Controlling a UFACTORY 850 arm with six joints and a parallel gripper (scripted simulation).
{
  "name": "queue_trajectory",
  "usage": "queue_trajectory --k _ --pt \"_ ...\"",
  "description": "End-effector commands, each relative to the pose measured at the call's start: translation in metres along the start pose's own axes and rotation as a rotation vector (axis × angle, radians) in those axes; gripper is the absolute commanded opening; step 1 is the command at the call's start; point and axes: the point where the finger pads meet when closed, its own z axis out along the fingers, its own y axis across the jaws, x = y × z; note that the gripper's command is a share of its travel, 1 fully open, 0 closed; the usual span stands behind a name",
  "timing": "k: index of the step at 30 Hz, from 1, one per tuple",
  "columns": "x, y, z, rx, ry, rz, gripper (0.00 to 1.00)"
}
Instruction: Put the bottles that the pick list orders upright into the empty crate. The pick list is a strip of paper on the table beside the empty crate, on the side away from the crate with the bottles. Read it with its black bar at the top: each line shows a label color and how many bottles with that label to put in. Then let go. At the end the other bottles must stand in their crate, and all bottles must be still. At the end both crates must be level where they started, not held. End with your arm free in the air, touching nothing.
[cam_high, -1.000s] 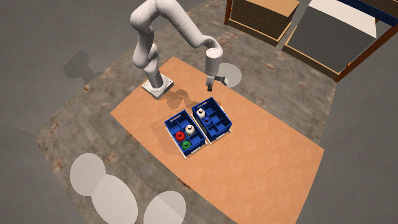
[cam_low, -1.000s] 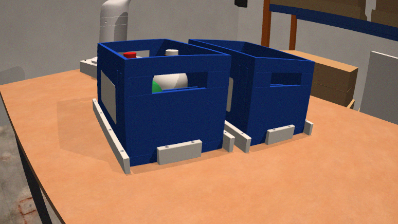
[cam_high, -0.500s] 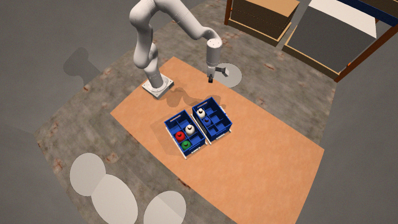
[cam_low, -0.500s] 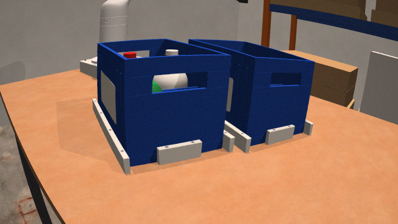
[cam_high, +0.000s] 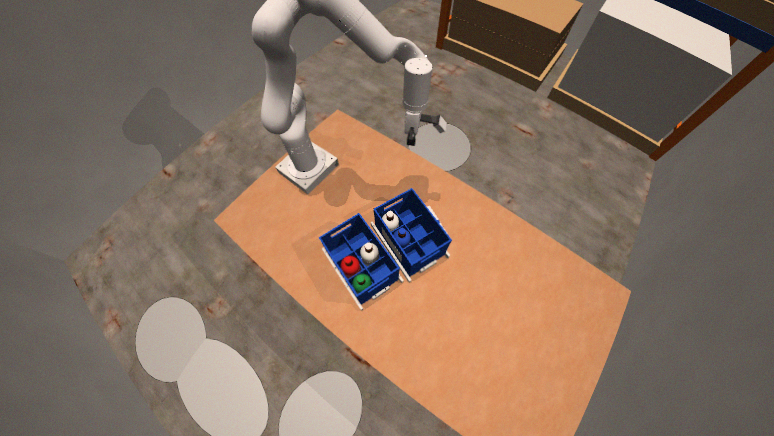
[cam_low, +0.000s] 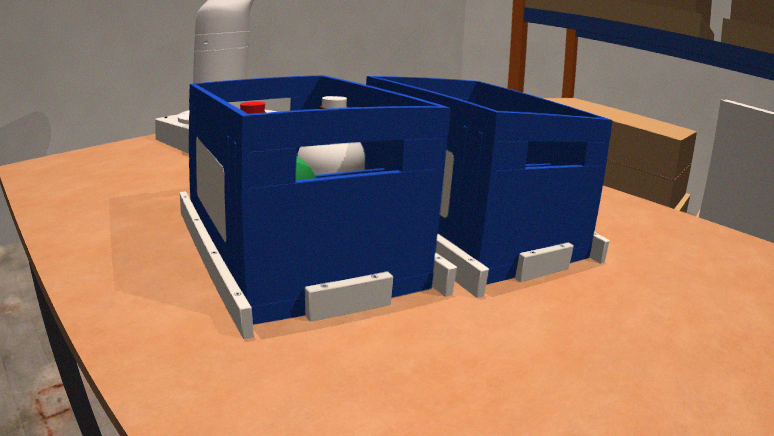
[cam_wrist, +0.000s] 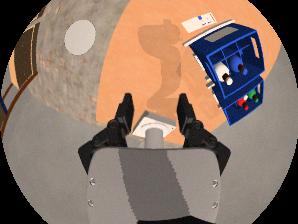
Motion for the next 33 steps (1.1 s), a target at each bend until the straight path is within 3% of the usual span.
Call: queue_trajectory --k 1,22,33 --pt "0.000 -0.021 -0.008 -0.001 0.002 0.000 0.65" --pt "-0.005 -0.112 -0.036 0.000 0.002 0.000 0.65" --pt "-0.006 -0.121 -0.039 0.000 0.002 0.000 0.65"
